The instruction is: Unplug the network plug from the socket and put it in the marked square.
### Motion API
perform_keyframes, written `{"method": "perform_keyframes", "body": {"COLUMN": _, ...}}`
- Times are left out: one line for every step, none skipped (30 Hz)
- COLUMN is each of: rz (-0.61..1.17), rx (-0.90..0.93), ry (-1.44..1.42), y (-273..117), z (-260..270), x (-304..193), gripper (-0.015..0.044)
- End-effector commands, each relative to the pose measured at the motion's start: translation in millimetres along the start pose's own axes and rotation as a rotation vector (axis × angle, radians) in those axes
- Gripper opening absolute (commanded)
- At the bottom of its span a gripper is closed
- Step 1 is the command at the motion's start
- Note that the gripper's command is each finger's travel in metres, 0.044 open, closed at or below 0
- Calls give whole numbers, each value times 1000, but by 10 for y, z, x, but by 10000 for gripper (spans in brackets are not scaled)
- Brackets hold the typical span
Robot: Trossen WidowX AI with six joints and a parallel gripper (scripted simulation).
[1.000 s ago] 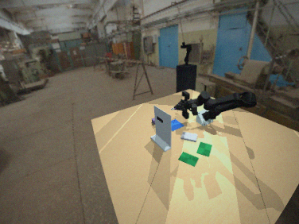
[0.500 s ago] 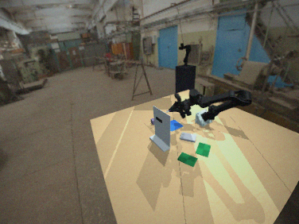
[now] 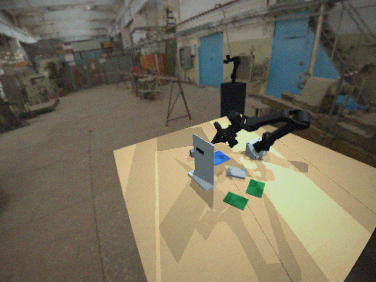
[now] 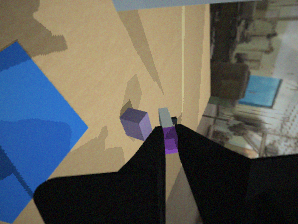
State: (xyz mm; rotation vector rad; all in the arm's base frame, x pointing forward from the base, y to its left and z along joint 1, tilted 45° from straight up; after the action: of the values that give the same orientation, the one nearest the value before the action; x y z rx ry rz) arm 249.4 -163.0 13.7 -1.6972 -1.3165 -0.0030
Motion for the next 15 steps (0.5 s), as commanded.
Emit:
{"method": "perform_keyframes", "body": {"rz": -8, "rx": 77, "ry": 4, "y": 33, "z": 93, "x": -74, "gripper": 0}}
{"method": "perform_keyframes", "body": {"rz": -10, "rx": 95, "ry": 6, "y": 37, "z": 119, "x": -86, "gripper": 0}}
{"method": "perform_keyframes", "body": {"rz": -13, "rx": 114, "ry": 8, "y": 41, "z": 144, "x": -98, "gripper": 0}}
{"method": "perform_keyframes", "body": {"rz": -17, "rx": 132, "ry": 10, "y": 43, "z": 170, "x": -109, "gripper": 0}}
{"method": "perform_keyframes", "body": {"rz": -20, "rx": 150, "ry": 12, "y": 46, "z": 195, "x": -120, "gripper": 0}}
{"method": "perform_keyframes", "body": {"rz": -25, "rx": 167, "ry": 14, "y": 47, "z": 221, "x": -129, "gripper": 0}}
{"method": "perform_keyframes", "body": {"rz": -29, "rx": 185, "ry": 17, "y": 48, "z": 246, "x": -138, "gripper": 0}}
{"method": "perform_keyframes", "body": {"rz": -34, "rx": 202, "ry": 19, "y": 48, "z": 270, "x": -147, "gripper": 0}}
{"method": "perform_keyframes", "body": {"rz": -39, "rx": 219, "ry": 22, "y": 47, "z": 295, "x": -154, "gripper": 0}}
{"method": "perform_keyframes", "body": {"rz": -45, "rx": 236, "ry": 25, "y": 46, "z": 319, "x": -161, "gripper": 0}}
{"method": "perform_keyframes", "body": {"rz": -51, "rx": 253, "ry": 28, "y": 44, "z": 343, "x": -167, "gripper": 0}}
{"method": "perform_keyframes", "body": {"rz": -57, "rx": 269, "ry": 31, "y": 41, "z": 366, "x": -173, "gripper": 0}}
{"method": "perform_keyframes", "body": {"rz": -64, "rx": 286, "ry": 34, "y": 38, "z": 389, "x": -178, "gripper": 0}}
{"method": "perform_keyframes", "body": {"rz": -71, "rx": 302, "ry": 38, "y": 34, "z": 412, "x": -182, "gripper": 0}}
{"method": "perform_keyframes", "body": {"rz": -78, "rx": 317, "ry": 41, "y": 30, "z": 434, "x": -185, "gripper": 0}}
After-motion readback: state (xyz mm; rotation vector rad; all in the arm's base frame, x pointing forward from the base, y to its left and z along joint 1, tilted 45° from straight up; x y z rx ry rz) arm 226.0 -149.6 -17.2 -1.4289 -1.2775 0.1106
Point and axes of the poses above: the point midway between the two fingers, 35 mm back from their tips, its own y axis out along the fingers, its own z axis across the jaws, x = y × z, the point moved 1 cm from there along -y, back along the fingers, and after that the axes turned 7 degrees about -y, right-handed, at the moved point
